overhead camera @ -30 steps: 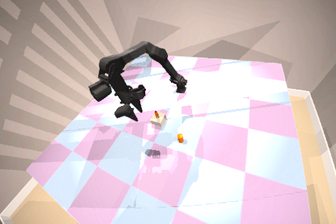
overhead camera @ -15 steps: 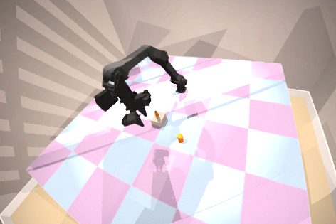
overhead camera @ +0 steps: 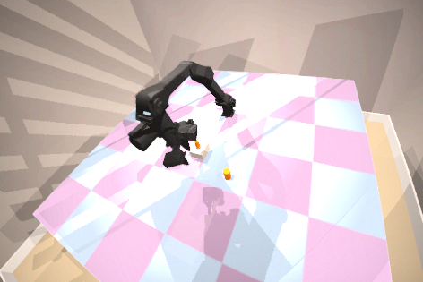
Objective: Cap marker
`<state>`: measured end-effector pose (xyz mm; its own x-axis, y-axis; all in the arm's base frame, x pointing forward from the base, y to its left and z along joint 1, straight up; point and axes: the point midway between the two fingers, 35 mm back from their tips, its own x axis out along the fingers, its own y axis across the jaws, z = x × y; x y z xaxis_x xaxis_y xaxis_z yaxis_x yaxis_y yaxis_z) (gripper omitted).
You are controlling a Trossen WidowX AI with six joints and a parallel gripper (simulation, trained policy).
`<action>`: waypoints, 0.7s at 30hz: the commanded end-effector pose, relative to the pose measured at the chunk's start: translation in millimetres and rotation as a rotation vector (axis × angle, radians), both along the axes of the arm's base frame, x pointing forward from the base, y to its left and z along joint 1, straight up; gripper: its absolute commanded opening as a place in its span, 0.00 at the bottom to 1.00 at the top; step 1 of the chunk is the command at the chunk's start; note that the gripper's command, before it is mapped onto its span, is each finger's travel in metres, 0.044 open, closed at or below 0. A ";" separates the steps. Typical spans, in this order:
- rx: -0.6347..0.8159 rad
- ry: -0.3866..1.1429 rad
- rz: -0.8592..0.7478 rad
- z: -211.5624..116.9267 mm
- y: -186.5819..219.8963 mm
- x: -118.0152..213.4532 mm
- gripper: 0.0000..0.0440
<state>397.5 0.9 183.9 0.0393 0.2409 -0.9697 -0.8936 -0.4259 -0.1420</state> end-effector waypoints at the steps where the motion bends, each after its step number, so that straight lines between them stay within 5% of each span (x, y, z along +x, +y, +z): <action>1: -0.024 0.024 0.008 -9.1 6.1 2.4 0.70; 21: -0.110 0.062 0.062 -28.6 38.5 6.2 0.69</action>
